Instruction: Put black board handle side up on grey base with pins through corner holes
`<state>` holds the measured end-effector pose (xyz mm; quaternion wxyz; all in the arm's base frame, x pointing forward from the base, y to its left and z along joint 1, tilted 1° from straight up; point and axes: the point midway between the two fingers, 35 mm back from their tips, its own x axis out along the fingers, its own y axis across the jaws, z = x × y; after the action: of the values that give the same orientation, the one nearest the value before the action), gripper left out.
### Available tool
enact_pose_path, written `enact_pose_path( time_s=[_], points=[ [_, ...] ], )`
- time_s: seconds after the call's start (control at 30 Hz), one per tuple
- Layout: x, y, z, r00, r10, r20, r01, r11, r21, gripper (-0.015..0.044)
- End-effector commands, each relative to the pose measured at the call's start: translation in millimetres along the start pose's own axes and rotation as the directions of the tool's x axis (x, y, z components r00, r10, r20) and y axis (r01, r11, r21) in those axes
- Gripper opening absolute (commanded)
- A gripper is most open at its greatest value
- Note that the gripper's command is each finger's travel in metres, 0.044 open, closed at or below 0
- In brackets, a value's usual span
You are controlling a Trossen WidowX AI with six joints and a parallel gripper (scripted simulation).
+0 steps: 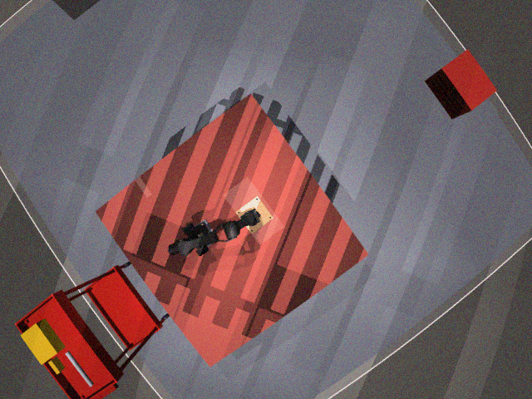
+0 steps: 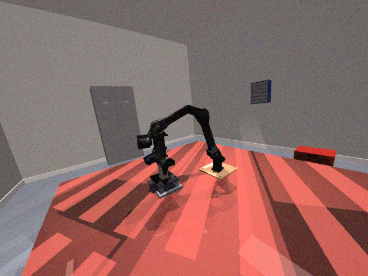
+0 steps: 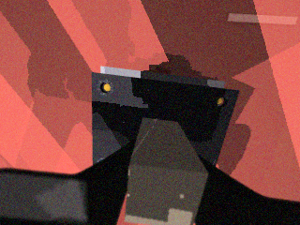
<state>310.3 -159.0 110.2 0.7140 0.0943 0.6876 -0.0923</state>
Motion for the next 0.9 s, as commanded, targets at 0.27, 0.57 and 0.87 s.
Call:
enact_pose_path(
  time_s=[0.27,0.57,0.87],
  points=[
    [0,0,0,1.000,0.000,0.000,0.000,1.000,0.000,0.0394],
    [-30,0,1,1.000,0.000,0.000,0.000,1.000,0.000,0.0440],
    [-67,0,-1,1.000,-0.001,-0.001,0.001,1.000,0.003,0.0440]
  ],
)
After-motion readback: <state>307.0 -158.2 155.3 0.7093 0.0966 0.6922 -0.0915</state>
